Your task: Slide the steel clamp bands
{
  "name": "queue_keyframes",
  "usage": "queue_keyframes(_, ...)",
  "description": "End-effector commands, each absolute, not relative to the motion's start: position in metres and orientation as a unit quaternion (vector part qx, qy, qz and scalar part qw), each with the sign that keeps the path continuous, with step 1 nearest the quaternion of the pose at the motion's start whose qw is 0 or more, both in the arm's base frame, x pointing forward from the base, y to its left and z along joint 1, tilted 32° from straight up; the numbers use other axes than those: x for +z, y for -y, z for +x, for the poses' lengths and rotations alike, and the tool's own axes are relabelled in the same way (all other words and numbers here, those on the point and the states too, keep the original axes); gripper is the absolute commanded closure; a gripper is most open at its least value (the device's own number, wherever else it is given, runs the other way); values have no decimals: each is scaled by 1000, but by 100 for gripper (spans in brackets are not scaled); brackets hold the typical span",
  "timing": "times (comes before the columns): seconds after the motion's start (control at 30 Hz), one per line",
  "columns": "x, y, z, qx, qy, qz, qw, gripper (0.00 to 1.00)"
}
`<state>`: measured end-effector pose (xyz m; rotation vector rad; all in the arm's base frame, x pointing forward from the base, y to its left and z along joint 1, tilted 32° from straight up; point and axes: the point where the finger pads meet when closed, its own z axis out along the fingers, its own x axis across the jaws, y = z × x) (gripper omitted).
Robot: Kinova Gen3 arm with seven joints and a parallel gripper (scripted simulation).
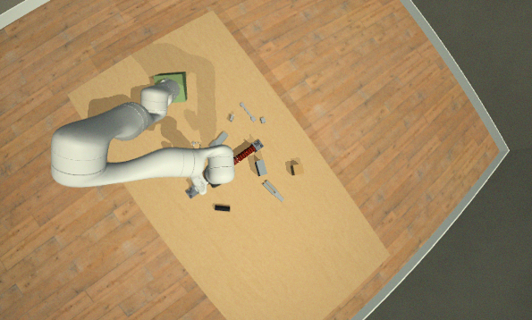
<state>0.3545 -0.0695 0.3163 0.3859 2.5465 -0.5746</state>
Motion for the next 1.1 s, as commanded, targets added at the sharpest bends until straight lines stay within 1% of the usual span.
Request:
queue_keyframes(0.0,315,70,354,-204,-936,144,248,100)
queue_keyframes(1.07,314,84,351,-191,-944,119,240,100)
